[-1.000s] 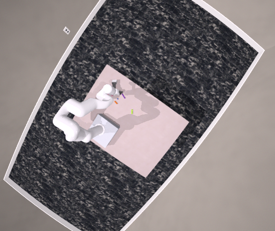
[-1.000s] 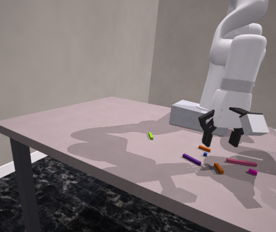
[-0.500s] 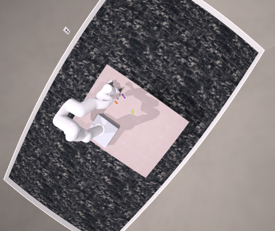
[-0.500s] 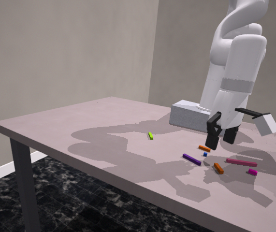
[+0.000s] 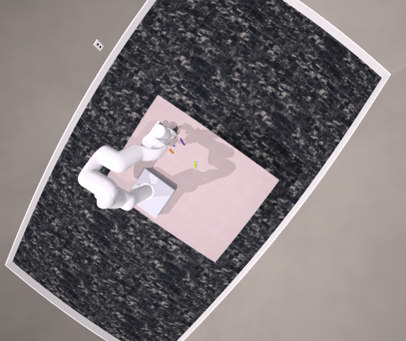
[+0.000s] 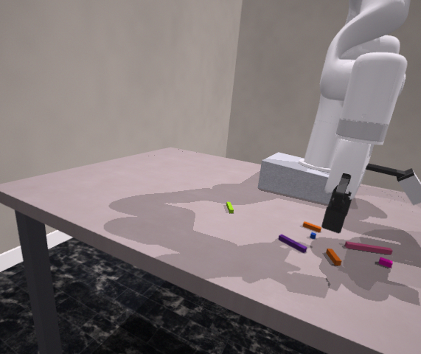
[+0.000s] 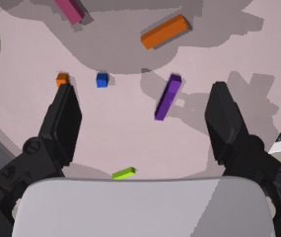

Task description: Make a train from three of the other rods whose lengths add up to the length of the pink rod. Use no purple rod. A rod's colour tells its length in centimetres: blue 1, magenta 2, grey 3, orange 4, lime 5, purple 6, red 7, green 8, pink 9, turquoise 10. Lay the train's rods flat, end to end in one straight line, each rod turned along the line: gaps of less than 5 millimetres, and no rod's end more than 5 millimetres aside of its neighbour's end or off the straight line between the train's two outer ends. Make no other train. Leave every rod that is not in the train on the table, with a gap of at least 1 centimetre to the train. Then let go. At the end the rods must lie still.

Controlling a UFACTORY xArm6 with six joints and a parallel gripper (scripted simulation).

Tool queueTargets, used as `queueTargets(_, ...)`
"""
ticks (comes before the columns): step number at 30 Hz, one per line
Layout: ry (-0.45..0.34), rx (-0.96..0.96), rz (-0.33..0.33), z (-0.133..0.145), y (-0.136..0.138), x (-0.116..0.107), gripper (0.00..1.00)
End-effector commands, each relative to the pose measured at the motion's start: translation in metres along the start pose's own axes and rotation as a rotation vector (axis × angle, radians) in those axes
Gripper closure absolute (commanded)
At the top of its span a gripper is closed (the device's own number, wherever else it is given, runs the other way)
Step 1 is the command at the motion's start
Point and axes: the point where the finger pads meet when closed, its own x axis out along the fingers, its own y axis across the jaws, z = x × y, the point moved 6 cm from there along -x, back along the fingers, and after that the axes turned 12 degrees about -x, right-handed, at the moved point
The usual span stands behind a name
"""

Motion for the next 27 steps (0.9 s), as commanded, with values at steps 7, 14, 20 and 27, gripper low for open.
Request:
queueTargets(7, 0.02, -0.134, 0.005, 0.0011, 0.0013, -0.0013, 0.0)
queueTargets(14, 0.02, -0.135, 0.005, 0.0011, 0.0013, -0.0013, 0.0)
queueTargets(20, 0.02, -0.135, 0.005, 0.0011, 0.0013, -0.0013, 0.0)
queueTargets(27, 0.02, -0.135, 0.005, 0.0011, 0.0013, -0.0013, 0.0)
